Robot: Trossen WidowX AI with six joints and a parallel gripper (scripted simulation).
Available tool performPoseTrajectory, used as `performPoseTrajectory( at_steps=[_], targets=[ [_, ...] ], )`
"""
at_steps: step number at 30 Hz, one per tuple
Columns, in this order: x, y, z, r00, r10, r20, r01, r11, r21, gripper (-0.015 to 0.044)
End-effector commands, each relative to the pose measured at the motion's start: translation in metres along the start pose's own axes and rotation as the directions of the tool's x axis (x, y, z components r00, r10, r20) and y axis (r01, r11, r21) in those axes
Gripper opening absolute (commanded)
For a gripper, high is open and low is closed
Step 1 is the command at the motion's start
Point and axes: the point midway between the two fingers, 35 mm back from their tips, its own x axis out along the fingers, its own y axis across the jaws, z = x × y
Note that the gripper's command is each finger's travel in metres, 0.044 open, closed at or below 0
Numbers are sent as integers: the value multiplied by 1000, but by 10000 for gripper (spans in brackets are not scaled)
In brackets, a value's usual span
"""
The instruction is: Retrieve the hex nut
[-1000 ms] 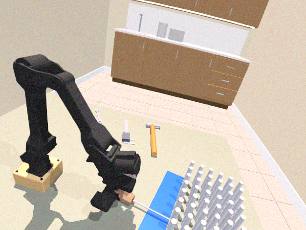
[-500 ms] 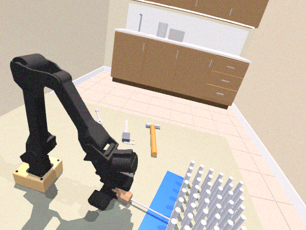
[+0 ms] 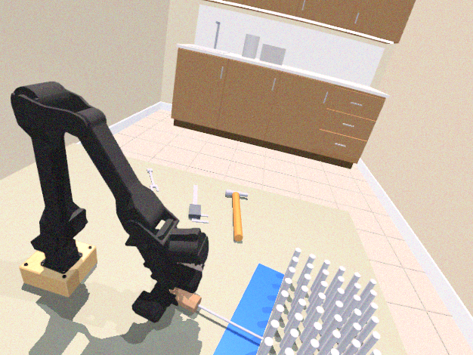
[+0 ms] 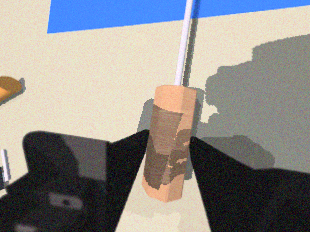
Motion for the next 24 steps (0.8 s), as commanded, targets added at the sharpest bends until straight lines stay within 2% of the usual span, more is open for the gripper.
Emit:
performPoseTrajectory(
  at_steps=[1,24],
  targets=[
    [-1,0,-3,1000,0,2,0,1000,5,0],
    [-5,0,-16,1000,0,1,0,1000,6,0]
  ],
)
